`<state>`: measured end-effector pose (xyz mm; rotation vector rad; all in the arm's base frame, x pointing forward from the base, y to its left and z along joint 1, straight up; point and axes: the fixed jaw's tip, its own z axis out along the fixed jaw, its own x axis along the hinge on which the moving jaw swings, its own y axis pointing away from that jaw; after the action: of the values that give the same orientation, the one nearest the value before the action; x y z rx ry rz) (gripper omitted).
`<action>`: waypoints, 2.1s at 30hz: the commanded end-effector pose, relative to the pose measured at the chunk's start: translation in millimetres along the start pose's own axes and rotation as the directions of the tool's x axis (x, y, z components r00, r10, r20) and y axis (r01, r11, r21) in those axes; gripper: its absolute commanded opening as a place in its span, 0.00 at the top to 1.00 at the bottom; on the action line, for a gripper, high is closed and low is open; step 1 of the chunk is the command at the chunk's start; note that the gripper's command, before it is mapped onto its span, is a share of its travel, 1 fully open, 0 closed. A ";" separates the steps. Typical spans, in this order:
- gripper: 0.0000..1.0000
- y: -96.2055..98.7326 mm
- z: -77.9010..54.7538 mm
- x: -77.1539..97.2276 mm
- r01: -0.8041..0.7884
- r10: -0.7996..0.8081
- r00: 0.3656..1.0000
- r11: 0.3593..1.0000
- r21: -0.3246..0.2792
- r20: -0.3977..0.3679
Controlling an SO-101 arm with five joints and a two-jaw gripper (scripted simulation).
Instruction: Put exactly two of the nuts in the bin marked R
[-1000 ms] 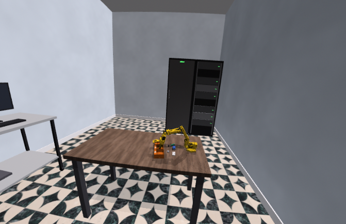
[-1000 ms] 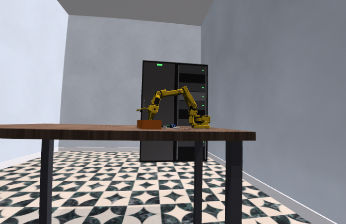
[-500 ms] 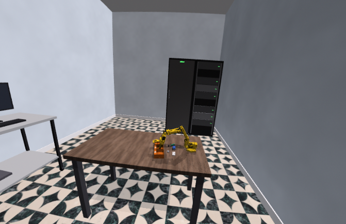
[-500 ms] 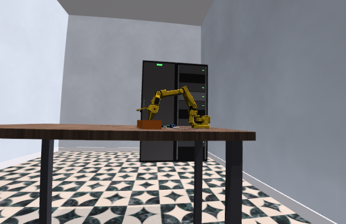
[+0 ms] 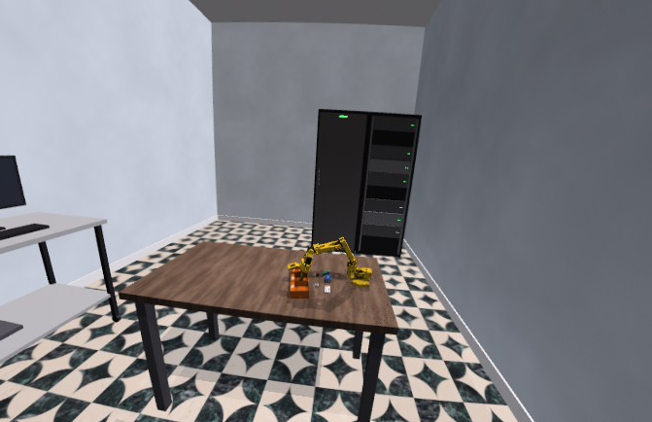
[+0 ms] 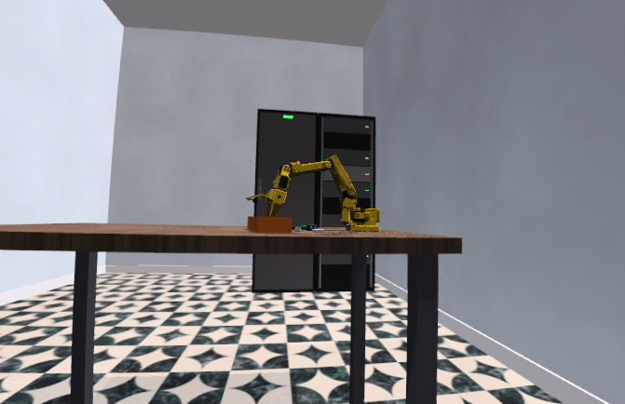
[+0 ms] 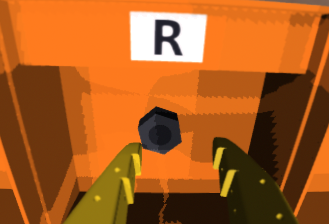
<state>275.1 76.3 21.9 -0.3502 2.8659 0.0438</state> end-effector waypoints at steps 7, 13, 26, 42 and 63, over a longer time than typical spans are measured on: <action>0.83 1.9 -27.0 -11.0 -0.003 0.003 0.998 1.000 -0.003 0.061; 0.83 1.9 -39.2 -11.2 -0.003 0.003 0.998 1.000 -0.003 0.061; 0.83 1.8 -61.1 -9.7 -0.003 0.003 0.998 1.000 -0.003 0.061; 0.83 1.8 -61.2 -9.7 -0.003 0.003 0.998 1.000 -0.003 0.061; 0.80 -39.2 -61.8 30.3 0.164 -0.162 0.984 0.986 0.016 -0.076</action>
<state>241.2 34.4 59.6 -0.5615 2.9730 -0.0147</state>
